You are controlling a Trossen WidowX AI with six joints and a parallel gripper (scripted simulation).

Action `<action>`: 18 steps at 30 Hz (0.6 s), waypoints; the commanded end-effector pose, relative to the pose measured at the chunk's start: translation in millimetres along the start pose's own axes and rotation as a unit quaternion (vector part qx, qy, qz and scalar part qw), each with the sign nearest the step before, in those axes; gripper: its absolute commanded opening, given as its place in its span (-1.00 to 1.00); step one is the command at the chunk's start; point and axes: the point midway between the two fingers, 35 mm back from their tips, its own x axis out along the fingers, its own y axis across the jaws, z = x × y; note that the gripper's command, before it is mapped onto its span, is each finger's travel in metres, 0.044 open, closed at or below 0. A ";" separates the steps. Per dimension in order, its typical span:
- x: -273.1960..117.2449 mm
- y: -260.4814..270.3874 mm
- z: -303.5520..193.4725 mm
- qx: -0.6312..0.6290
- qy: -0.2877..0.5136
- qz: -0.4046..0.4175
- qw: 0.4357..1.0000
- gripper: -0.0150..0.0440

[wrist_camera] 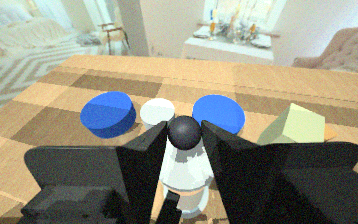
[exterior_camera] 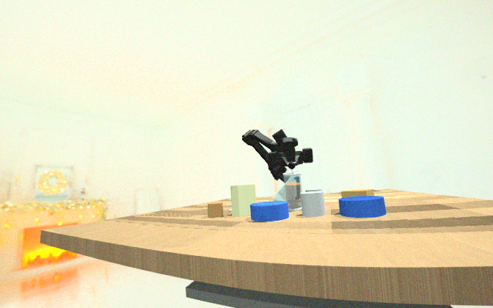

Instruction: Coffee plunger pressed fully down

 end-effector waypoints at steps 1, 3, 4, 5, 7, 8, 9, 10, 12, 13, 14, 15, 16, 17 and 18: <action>2.0 0.0 -3.4 -0.002 0.007 -0.001 1.000 -0.09; 2.5 0.1 -3.8 -0.002 0.007 -0.001 1.000 -0.09; 2.6 0.1 -3.8 -0.002 0.007 -0.001 1.000 -0.09; 2.8 0.1 -3.8 -0.002 0.007 -0.001 1.000 -0.09; 0.4 0.2 0.2 0.000 0.000 0.000 1.000 -0.09; 0.4 0.2 0.2 0.000 0.000 0.000 1.000 -0.09; 0.4 0.2 0.2 0.000 0.000 0.000 1.000 -0.09; 0.4 0.2 0.2 0.000 0.000 0.000 1.000 -0.09; 0.4 0.2 0.2 0.000 0.000 0.000 1.000 -0.09; 0.4 0.2 0.2 0.000 0.000 0.000 1.000 -0.09; 0.4 0.2 0.2 0.000 0.000 0.000 1.000 -0.09; 0.4 0.2 0.2 0.000 0.000 0.000 1.000 0.00; 0.4 0.2 0.2 0.000 0.000 0.000 1.000 0.09; 0.4 0.2 0.2 0.000 0.000 0.000 1.000 0.18; 0.4 0.2 0.2 0.000 0.000 0.000 1.000 0.27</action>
